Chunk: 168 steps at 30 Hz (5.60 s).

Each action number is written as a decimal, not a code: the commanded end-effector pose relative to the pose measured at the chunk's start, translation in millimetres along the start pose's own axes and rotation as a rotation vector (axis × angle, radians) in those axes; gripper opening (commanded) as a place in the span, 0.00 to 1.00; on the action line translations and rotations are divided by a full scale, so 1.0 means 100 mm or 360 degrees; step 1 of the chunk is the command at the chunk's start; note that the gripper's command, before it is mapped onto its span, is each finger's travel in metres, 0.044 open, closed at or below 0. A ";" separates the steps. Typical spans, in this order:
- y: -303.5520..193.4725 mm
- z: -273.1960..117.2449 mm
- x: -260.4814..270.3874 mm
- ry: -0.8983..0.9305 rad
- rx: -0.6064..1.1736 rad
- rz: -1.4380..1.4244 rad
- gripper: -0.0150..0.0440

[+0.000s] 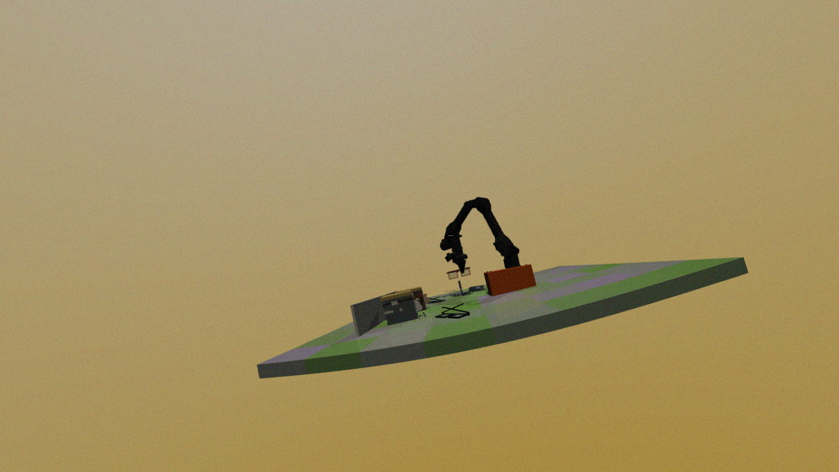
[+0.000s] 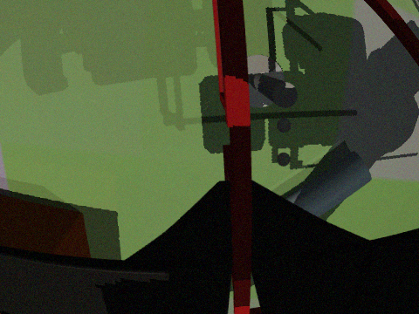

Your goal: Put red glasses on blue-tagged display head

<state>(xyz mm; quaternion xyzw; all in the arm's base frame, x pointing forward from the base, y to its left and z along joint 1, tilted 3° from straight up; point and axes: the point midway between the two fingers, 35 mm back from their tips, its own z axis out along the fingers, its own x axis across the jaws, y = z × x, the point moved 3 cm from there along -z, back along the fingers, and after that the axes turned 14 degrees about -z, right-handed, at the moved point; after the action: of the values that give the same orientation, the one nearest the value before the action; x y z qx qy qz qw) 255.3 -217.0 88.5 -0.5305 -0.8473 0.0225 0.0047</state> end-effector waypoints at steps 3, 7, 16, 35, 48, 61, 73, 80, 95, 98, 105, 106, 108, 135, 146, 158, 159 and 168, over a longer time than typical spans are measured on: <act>-0.14 0.02 0.12 -0.0007 0.0006 -0.0309 0.25; -0.17 0.03 0.14 -0.0006 0.0007 -0.0383 0.25; -0.16 0.36 0.13 -0.0006 0.0007 -0.0383 0.25; -0.24 0.63 0.20 -0.0005 0.0008 -0.0383 0.25; -0.29 0.63 0.24 -0.0004 0.0009 -0.0383 0.25; -0.36 0.63 0.29 -0.0004 0.0010 -0.0383 0.25; -0.44 0.63 0.33 -0.0003 0.0011 -0.0383 0.25; -0.49 0.63 0.35 -0.0003 0.0011 -0.0383 0.25; -0.60 0.63 0.38 -0.0002 0.0013 -0.0383 0.25; -0.62 0.63 0.38 -0.0002 0.0013 -0.0383 0.25; -0.65 0.63 0.39 -0.0002 0.0013 -0.0383 0.25; -0.65 0.63 0.39 -0.0002 0.0013 -0.0383 0.25; -0.64 0.63 0.39 -0.0002 0.0013 -0.0383 0.25; -0.55 0.57 0.38 -0.0002 0.0012 -0.0383 0.25; -0.50 0.03 0.39 -0.0003 0.0011 -0.0383 0.25; -0.17 0.03 0.50 -0.0004 0.0002 -0.0168 0.25; -0.13 0.02 0.52 -0.0004 0.0001 -0.0138 0.25; 0.25 0.02 0.72 -0.0001 -0.0008 0.0125 0.25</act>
<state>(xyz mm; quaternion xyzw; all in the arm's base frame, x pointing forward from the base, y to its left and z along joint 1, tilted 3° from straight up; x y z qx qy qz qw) 236.0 -154.3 83.2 -0.5392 -0.8418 0.0238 0.0052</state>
